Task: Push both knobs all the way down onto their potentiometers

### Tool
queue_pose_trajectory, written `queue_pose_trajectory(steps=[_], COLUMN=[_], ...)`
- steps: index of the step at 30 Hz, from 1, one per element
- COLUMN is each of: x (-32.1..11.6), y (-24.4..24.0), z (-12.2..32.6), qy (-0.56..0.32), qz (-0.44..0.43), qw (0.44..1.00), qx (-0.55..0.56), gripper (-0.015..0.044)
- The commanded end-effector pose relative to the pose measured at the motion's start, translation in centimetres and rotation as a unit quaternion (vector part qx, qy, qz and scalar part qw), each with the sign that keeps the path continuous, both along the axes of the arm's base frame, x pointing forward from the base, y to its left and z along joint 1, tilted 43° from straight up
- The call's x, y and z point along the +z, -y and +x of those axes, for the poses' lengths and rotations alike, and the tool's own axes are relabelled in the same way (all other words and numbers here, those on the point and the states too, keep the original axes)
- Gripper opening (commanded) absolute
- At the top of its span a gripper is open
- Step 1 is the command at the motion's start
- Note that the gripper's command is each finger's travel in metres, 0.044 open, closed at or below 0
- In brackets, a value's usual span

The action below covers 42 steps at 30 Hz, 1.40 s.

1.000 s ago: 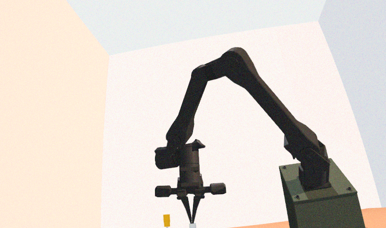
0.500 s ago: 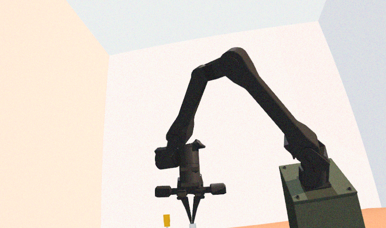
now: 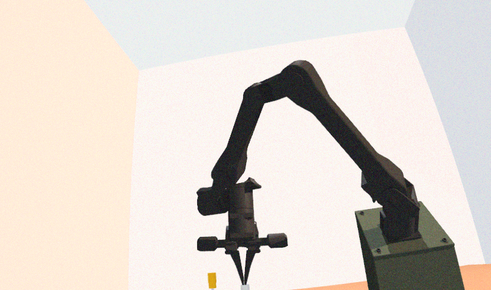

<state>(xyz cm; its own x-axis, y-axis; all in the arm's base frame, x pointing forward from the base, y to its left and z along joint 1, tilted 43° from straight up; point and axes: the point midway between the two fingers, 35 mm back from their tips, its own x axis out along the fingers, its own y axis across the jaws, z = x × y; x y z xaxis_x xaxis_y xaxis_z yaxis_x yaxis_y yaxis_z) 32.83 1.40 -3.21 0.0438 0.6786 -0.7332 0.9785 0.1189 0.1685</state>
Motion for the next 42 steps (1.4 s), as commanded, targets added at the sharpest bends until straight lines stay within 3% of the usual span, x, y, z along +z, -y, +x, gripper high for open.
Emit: queue_pose_trajectory(steps=[1,42], x=[-1.2,1.1], y=[-1.5,0.7], z=[0.1,0.1], qy=[0.000,0.000], qz=[0.000,-0.001], qw=[1.000,1.000], qx=[0.020,0.020], gripper=[0.0000,0.0000])
